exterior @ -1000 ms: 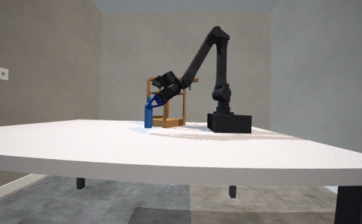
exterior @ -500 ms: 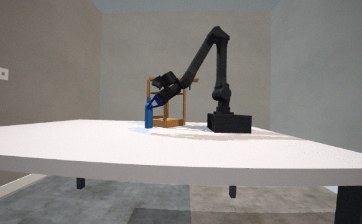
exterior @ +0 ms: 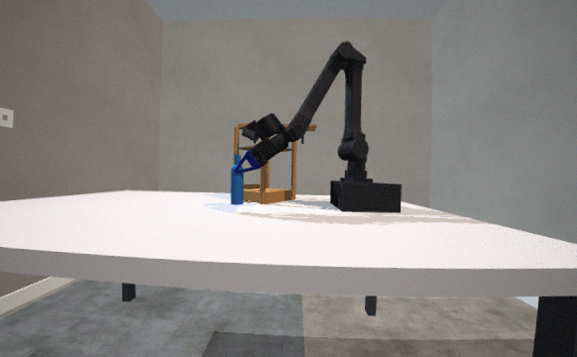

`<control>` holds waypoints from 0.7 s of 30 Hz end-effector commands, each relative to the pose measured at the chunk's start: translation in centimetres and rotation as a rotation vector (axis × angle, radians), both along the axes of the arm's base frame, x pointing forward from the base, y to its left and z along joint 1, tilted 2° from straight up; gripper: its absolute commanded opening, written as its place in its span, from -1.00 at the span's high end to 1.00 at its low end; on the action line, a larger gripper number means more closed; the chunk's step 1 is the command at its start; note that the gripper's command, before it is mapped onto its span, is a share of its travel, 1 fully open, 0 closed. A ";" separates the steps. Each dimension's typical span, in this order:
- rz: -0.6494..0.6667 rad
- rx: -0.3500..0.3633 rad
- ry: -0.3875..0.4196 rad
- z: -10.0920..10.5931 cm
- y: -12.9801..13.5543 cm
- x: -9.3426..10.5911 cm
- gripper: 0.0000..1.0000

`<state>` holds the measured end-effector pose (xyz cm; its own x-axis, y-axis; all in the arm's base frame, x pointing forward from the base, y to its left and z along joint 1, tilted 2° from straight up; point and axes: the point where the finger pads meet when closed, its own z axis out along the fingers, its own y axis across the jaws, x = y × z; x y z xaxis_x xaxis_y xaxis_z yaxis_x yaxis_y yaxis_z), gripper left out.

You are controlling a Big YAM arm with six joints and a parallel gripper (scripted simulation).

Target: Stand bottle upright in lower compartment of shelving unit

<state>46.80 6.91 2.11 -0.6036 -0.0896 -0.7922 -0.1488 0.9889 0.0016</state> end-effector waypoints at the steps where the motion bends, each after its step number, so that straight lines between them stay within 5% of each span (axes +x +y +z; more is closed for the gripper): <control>1: -0.007 0.009 -0.055 2.6 0.1 2.0 0.48; 21: -0.007 0.004 -0.020 4.1 -0.9 -4.8 0.48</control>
